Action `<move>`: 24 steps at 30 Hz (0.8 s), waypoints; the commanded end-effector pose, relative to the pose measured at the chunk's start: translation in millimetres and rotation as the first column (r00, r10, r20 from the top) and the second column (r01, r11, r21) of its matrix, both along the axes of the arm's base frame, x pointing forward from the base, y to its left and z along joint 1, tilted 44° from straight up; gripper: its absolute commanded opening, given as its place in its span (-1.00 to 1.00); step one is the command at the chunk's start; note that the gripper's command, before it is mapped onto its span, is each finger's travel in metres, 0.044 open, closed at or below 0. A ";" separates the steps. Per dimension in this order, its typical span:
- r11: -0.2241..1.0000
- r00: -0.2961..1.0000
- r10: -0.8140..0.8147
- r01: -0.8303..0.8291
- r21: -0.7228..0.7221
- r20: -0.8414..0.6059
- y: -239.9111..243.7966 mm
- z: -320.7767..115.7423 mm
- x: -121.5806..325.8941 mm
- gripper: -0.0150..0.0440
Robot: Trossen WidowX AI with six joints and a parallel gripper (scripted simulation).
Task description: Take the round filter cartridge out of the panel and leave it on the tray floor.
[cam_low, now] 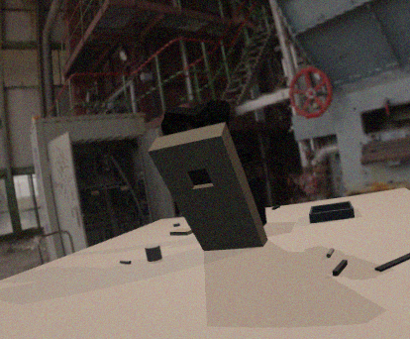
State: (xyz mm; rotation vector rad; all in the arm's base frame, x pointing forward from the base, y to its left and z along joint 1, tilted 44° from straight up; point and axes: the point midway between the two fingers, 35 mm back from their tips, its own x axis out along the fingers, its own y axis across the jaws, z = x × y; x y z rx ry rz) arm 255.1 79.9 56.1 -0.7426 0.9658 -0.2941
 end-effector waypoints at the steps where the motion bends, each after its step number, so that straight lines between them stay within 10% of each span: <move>1: 1.000 1.000 0.000 0.000 0.013 0.013 10.9 9.8 8.6 -0.49; 24: 1.000 1.000 0.000 0.000 0.013 0.008 63.4 69.4 -38.1 -0.49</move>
